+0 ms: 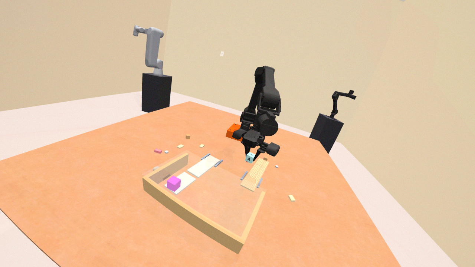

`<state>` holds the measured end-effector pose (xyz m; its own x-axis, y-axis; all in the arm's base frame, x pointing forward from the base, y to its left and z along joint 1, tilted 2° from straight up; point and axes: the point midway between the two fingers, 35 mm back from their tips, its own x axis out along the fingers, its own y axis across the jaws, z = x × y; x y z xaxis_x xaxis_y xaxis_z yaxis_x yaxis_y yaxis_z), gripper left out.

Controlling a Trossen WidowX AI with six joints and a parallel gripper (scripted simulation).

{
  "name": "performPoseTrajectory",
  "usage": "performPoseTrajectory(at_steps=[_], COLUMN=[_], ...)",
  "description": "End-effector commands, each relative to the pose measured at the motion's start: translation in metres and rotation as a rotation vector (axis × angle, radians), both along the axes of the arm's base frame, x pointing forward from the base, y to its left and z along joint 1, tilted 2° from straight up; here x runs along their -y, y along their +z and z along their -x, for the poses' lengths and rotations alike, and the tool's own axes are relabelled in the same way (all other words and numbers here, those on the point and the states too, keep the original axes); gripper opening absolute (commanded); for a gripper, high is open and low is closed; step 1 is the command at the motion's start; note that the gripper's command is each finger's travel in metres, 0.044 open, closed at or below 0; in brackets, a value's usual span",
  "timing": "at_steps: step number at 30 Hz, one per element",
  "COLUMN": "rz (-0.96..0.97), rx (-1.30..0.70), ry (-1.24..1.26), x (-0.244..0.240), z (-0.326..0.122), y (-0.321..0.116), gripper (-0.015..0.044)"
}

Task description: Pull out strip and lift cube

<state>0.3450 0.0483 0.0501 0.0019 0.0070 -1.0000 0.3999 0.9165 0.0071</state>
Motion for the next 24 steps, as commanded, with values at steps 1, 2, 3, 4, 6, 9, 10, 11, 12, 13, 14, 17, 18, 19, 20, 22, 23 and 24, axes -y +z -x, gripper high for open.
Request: performPoseTrajectory(at_steps=[1, 2, 3, 4, 6, 9, 10, 11, 12, 13, 14, 17, 18, 19, 20, 22, 23, 24], rz=[0.004, 0.004, 0.004, 0.004, 0.004, 0.004, 0.004, 0.004, 0.004, 0.004, 0.004, 0.004, 0.004, 0.004, 0.004, 0.004, 0.004, 0.004], rx=[0.0, -0.001, -0.001, -0.001, -0.002, -0.003, -0.003, -0.003, -0.003, -0.003, -0.003, -0.003, -0.003, -0.003, -0.003, -0.003, -0.003, -0.003], ry=[0.004, 0.004, 0.004, 0.004, 0.004, 0.004, 0.004, 0.004, 0.004, 0.004, 0.003, 0.004, 0.004, 0.004, 0.004, 0.004, 0.004, 0.004], x=[0.002, 0.003, 0.003, 0.004, 0.005, 0.006, 0.006, 0.006, 0.006, 0.006, 0.006, 0.006, 0.007, 0.007, 0.007, 0.007, 0.007, 0.007], z=[0.012, 0.016, 0.019, 0.023, 0.03, 0.04, 0.042, 0.043, 0.043, 0.042, 0.042, 0.042, 0.042, 0.042, 0.043, 0.043, 0.043, 0.043], y=[-0.001, -0.001, -0.002, -0.002, -0.002, -0.004, -0.004, -0.004, -0.003, 0.0, 0.005, 0.023, 0.028, 0.031, 0.032, 0.032, 0.032, 0.032], gripper=[0.0, 0.0, 0.0, 0.0, 0.0, 0.0, 0.0, 0.0, 0.0, 0.0, 0.0, 0.0, 0.0, 0.0, 0.0, 0.0, 0.0, 0.0])
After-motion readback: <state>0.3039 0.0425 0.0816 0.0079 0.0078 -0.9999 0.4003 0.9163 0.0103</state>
